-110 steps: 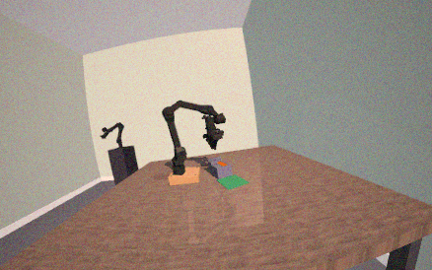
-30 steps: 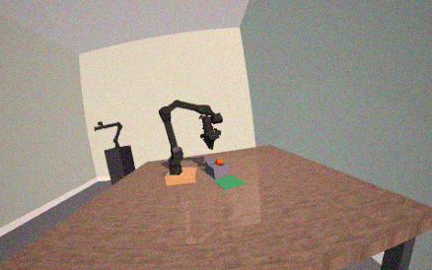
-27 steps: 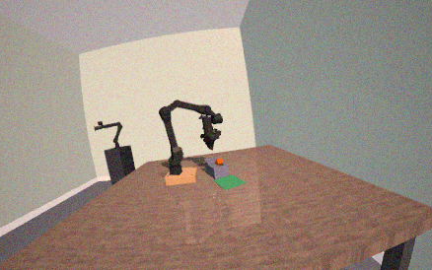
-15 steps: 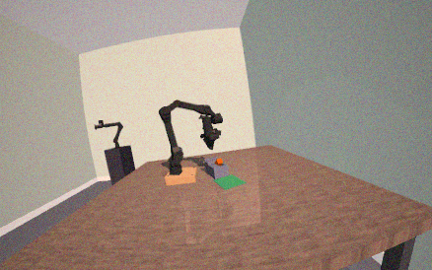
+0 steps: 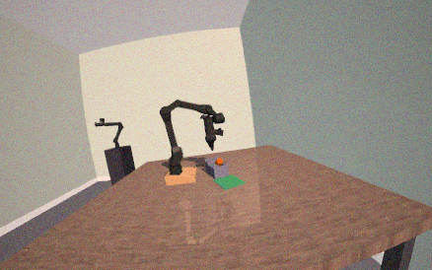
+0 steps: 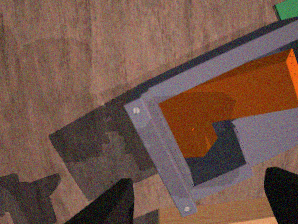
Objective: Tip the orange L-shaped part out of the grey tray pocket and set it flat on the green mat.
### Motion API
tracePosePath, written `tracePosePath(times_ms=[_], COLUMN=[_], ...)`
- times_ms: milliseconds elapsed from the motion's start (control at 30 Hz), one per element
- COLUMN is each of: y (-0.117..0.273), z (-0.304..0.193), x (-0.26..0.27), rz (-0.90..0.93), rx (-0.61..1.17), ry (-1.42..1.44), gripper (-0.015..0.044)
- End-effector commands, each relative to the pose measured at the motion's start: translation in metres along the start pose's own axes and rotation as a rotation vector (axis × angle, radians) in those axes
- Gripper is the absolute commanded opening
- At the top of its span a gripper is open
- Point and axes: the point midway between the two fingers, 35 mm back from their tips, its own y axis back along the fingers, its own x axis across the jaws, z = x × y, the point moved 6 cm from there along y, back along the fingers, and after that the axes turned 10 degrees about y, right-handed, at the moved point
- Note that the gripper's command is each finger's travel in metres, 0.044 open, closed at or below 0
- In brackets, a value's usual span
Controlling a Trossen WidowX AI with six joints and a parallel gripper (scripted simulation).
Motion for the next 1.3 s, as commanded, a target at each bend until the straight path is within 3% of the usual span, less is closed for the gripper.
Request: tracePosePath(times_ms=[0, 233, 1267], y=[0.001, 0.002, -0.051], z=[0.008, 0.017, 0.018], x=[-0.019, -0.058, -0.059], rz=[0.000, -0.012, -0.012], rx=[0.004, 0.006, 0.006], ry=[-0.392, -1.178, -1.199], gripper=[0.0280, 0.0280, 0.0280])
